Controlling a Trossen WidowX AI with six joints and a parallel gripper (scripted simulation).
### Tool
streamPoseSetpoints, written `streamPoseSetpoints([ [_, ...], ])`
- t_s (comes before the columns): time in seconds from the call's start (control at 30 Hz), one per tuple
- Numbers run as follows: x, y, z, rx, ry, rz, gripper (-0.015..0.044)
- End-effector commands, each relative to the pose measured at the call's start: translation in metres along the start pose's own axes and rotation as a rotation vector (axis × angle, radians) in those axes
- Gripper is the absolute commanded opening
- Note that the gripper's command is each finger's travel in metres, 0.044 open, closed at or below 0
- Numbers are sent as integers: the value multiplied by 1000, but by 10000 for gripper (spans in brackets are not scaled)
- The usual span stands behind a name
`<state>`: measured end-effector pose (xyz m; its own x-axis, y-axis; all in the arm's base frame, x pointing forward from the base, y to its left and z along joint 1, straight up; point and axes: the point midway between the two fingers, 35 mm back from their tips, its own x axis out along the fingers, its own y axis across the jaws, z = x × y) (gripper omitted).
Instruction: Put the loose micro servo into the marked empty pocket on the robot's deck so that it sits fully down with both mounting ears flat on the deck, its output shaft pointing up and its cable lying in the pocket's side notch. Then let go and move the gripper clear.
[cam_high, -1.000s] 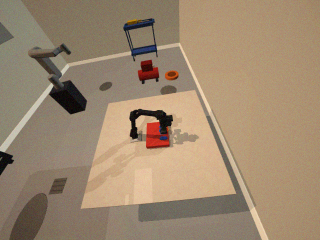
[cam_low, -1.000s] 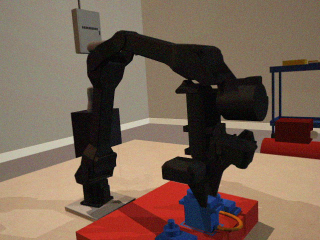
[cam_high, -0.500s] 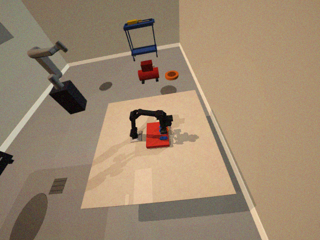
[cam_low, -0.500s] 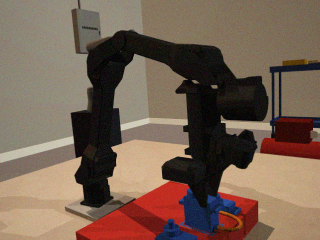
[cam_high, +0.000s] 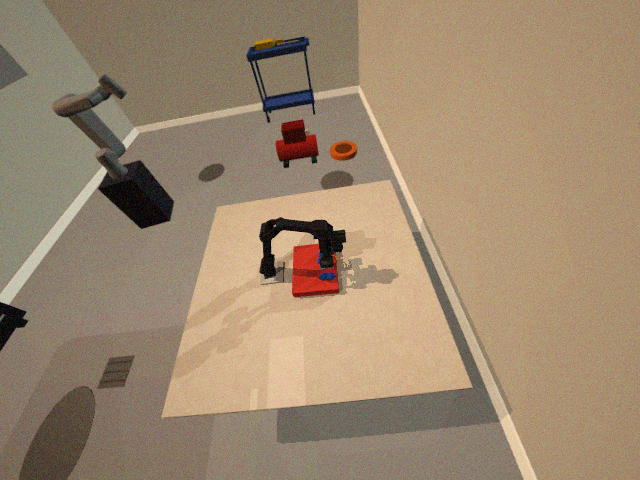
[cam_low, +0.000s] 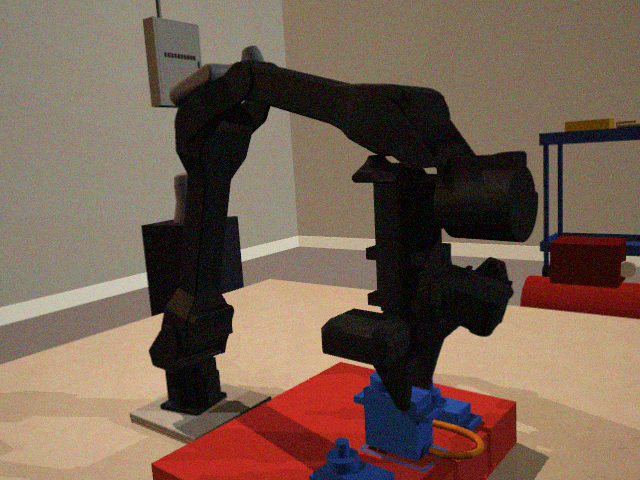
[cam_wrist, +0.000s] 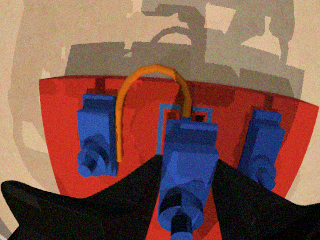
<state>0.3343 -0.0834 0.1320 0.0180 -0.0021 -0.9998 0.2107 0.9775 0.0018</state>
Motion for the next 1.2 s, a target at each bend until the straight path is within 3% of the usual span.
streamPoseSetpoints([
  [0.0, -6, 0, 0, 2, -14, -2, 0],
  [1.17, -6, 0, 4, 2, -15, -2, 0],
])
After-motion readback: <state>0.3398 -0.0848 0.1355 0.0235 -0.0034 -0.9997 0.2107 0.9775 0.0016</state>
